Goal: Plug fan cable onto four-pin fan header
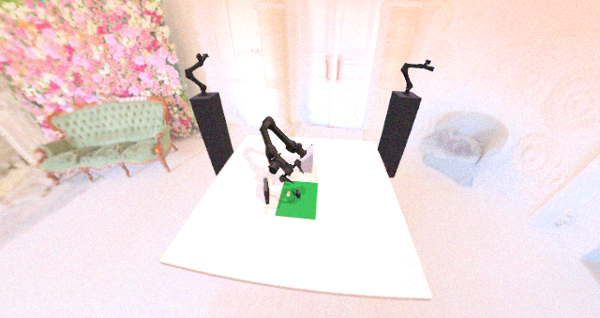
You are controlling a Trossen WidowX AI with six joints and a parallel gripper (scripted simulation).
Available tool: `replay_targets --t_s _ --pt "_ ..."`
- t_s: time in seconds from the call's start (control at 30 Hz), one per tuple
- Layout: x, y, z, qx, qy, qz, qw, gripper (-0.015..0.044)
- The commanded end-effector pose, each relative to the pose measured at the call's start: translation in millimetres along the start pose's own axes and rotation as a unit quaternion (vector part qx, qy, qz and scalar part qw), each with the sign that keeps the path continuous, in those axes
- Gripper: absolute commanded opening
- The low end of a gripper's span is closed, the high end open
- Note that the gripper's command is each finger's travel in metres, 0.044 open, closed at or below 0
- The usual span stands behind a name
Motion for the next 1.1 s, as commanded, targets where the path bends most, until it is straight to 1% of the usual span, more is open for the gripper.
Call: replay_targets --t_s 0.0,0.57,1.07 --pt "-3 3 8 0.009 0.033 -0.019 0.999 0.0440" --pt "-12 21 33 0.026 0.143 -0.123 0.982 0.0440" --pt "-25 43 57 0.018 0.188 -0.249 0.950 0.0440"
Point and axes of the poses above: the point midway between the two fingers, 35 mm back from their tips, its own x axis out along the fingers, its own y axis across the jaws, z = x × y, the point moved 8 cm from there along -x, back along the fingers, and after that the axes turned 10 degrees about x, right-handed, at the moved point
